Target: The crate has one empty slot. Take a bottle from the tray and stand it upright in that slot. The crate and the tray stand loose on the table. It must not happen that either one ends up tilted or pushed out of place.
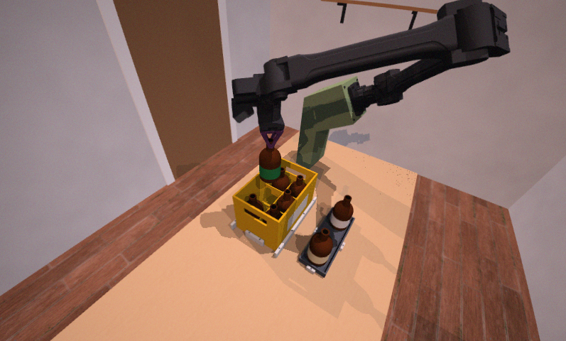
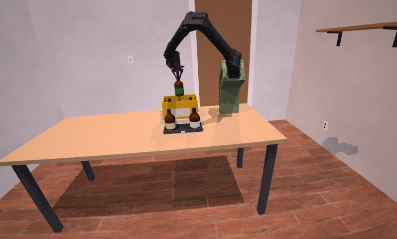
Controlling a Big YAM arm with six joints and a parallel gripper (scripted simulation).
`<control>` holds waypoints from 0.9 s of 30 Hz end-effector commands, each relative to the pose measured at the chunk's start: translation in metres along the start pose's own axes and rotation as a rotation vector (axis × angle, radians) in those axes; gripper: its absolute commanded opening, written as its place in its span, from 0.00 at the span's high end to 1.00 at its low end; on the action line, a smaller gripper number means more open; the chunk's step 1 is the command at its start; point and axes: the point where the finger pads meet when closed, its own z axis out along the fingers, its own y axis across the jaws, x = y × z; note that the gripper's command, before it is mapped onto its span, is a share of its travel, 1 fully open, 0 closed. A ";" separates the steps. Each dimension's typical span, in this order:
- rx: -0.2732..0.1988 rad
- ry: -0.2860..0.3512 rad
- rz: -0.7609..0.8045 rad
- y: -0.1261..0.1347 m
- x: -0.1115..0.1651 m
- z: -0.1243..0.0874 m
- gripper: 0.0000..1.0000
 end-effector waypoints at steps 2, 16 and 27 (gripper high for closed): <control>-0.013 -0.035 -0.025 0.006 -0.021 -0.016 1.00; -0.014 -0.034 -0.021 0.003 -0.023 -0.017 1.00; -0.006 -0.025 -0.030 0.003 -0.023 -0.011 1.00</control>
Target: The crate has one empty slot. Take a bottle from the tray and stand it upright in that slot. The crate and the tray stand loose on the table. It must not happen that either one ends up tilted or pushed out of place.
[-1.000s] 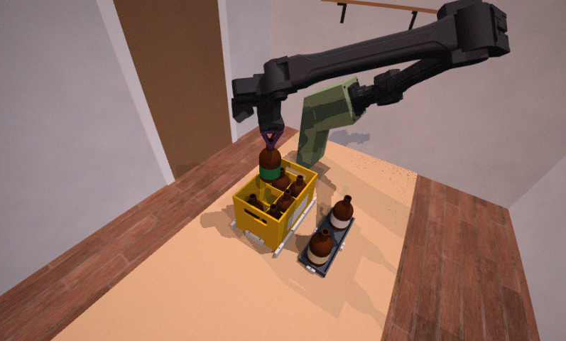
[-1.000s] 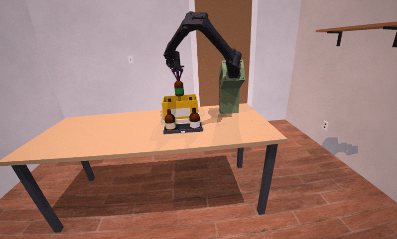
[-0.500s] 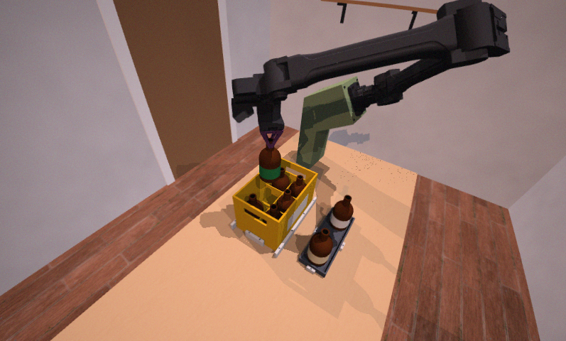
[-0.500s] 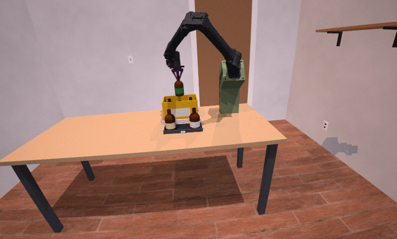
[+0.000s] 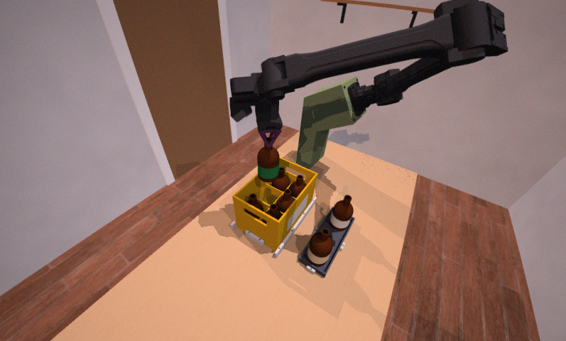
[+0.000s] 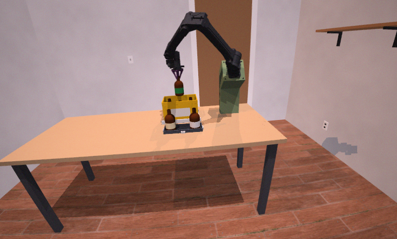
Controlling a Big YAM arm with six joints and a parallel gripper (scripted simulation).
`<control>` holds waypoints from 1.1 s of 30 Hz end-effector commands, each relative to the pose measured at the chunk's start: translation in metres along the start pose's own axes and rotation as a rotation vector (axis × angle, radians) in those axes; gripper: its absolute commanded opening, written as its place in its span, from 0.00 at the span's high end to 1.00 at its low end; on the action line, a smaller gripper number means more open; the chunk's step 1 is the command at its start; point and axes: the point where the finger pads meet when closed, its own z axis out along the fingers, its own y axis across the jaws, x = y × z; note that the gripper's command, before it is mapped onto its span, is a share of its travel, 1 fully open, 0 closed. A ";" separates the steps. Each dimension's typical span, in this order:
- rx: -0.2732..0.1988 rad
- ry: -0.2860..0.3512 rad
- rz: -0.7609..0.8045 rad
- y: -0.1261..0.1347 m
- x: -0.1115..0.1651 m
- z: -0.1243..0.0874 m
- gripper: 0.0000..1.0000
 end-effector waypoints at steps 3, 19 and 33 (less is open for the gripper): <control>-0.006 -0.026 -0.030 0.007 -0.019 -0.012 1.00; -0.008 -0.029 -0.033 0.007 -0.020 -0.013 1.00; -0.008 -0.029 -0.033 0.007 -0.020 -0.013 1.00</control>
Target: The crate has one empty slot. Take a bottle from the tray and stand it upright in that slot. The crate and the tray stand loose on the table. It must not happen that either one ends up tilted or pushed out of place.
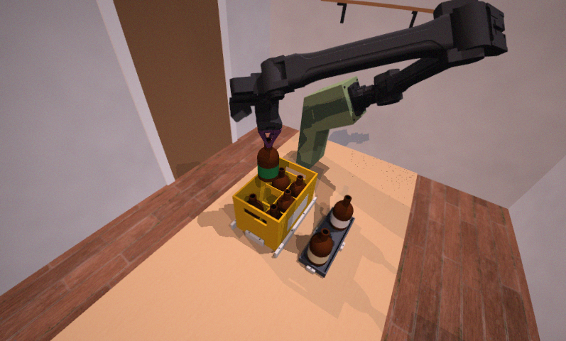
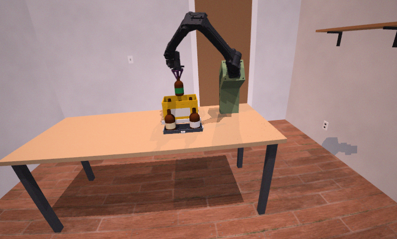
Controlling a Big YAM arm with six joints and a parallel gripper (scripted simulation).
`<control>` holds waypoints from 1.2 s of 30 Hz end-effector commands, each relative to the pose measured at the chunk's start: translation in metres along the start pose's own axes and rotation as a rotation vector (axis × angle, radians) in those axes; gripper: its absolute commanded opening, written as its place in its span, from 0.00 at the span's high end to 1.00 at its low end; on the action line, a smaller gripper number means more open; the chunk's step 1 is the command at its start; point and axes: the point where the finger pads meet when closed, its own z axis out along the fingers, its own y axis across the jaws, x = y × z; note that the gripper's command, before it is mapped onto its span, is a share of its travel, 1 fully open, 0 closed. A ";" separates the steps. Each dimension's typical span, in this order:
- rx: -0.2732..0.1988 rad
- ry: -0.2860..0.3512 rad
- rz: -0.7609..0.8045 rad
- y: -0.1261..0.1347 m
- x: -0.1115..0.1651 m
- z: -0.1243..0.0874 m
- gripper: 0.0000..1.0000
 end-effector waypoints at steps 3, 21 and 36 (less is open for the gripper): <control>-0.008 -0.030 -0.031 0.008 -0.019 -0.013 1.00; 0.000 -0.029 -0.043 0.011 -0.020 -0.004 1.00; -0.022 -0.047 -0.016 0.006 -0.024 -0.006 1.00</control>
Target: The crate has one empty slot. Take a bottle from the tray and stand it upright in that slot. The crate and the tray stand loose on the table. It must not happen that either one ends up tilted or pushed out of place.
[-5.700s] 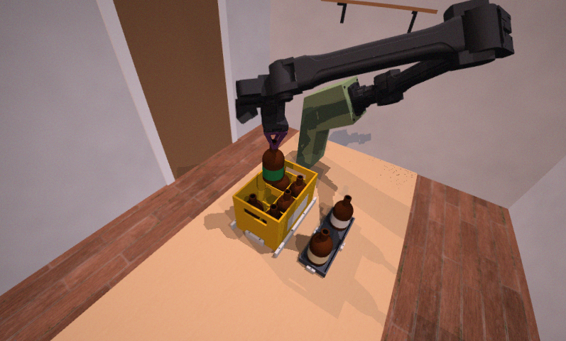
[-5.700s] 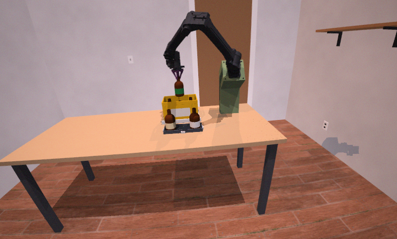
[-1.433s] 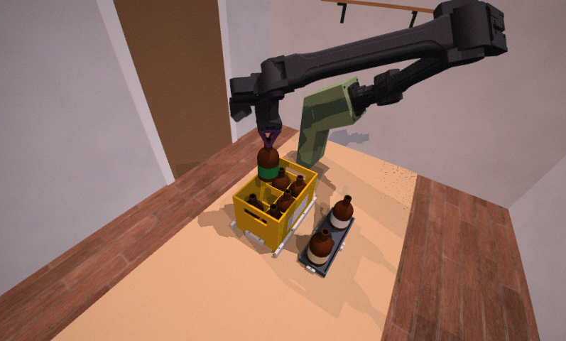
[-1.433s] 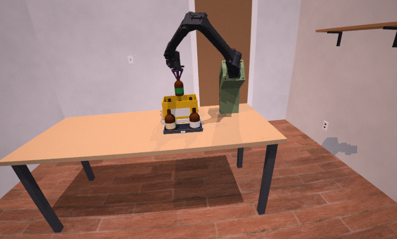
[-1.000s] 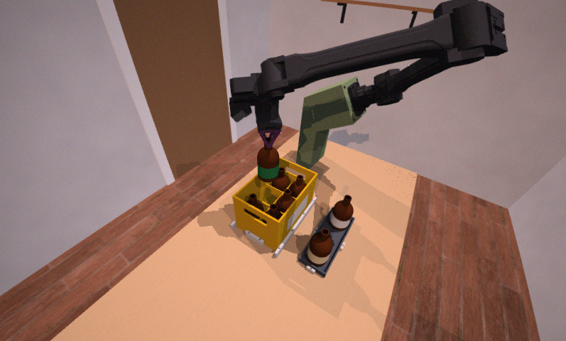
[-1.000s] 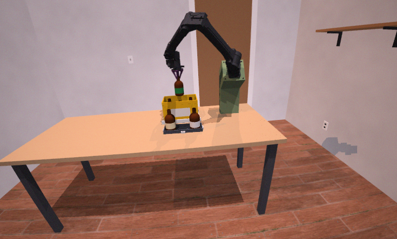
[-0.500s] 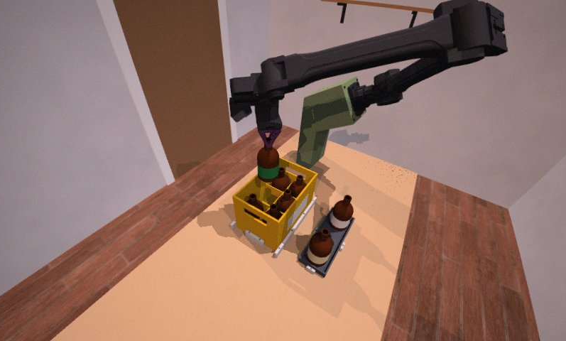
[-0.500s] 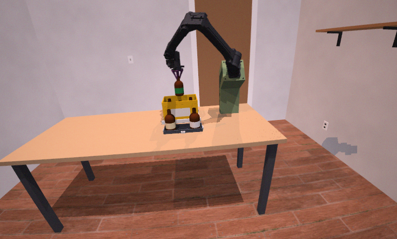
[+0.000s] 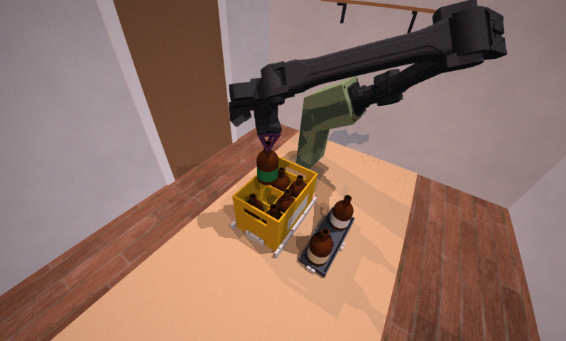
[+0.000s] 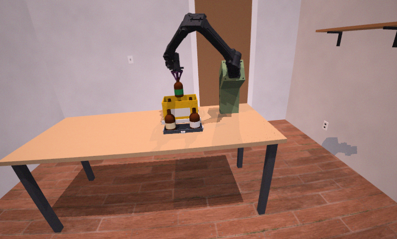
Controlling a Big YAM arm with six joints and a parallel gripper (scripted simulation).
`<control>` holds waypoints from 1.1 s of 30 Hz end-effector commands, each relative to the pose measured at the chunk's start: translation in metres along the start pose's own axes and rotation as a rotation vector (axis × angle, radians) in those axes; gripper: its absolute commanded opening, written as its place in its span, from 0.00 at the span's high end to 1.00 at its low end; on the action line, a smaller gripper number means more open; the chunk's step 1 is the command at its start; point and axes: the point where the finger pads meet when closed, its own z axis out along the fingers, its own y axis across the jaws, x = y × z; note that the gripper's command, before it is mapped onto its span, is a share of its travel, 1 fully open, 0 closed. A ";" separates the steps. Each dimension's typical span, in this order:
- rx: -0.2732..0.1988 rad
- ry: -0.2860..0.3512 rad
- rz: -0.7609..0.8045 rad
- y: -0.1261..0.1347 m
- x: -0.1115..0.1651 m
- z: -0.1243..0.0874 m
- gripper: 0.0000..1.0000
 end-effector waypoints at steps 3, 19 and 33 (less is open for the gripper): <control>-0.001 -0.009 -0.005 0.005 -0.010 0.007 1.00; -0.004 -0.004 0.020 -0.004 -0.004 0.022 1.00; -0.014 -0.015 0.027 -0.004 -0.006 0.022 1.00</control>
